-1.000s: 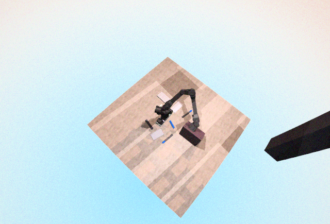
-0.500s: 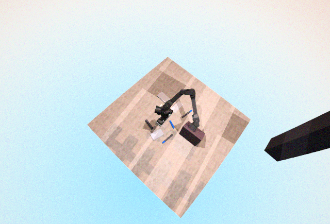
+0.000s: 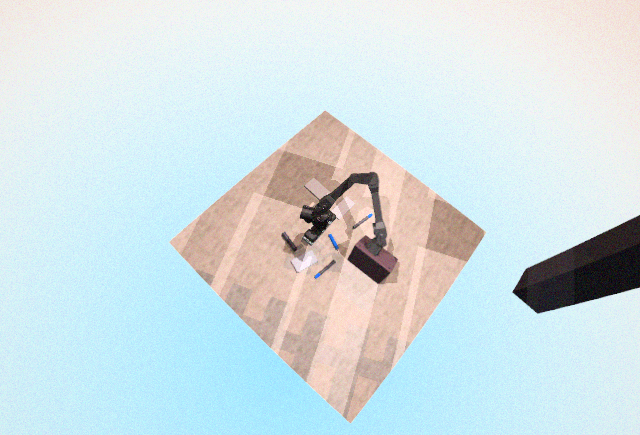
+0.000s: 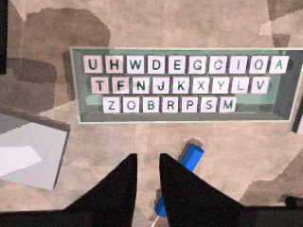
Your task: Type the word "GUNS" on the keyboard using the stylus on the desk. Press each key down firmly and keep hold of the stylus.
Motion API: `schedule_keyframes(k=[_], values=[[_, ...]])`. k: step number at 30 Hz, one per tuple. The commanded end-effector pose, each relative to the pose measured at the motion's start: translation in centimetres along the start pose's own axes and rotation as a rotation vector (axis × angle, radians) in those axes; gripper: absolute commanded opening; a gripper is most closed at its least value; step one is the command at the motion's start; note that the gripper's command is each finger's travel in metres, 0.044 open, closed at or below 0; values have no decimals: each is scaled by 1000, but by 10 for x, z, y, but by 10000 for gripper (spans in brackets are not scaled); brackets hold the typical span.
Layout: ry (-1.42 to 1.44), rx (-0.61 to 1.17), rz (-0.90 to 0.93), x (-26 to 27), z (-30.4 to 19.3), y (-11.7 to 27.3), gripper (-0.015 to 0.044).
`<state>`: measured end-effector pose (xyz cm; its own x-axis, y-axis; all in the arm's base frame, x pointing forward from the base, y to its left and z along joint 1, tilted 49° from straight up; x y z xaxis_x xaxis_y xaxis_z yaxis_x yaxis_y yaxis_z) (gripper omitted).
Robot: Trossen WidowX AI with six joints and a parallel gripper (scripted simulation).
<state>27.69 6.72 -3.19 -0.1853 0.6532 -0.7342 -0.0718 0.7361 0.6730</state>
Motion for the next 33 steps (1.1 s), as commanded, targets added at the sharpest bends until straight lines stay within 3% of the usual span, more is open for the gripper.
schedule_keyframes(k=[1, 4, 6, 33], values=[[-149, 177, 81, -19, -18, -21, 150], [-350, 418, 158, -41, -44, -40, 150], [-394, 473, 170, -47, -51, -43, 150], [-397, 478, 171, -48, -52, -56, 150]])
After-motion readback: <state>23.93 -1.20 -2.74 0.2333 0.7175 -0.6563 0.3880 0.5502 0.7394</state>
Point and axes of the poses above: the point midway between the two fingers, 35 mm back from their tips, its own y axis back along the fingers, its own x axis across the jaws, z = x × y, the point moved 8 cm from there along y, back along the fingers, and after that the axes turned 9 degrees about y, right-handed, at the moved point
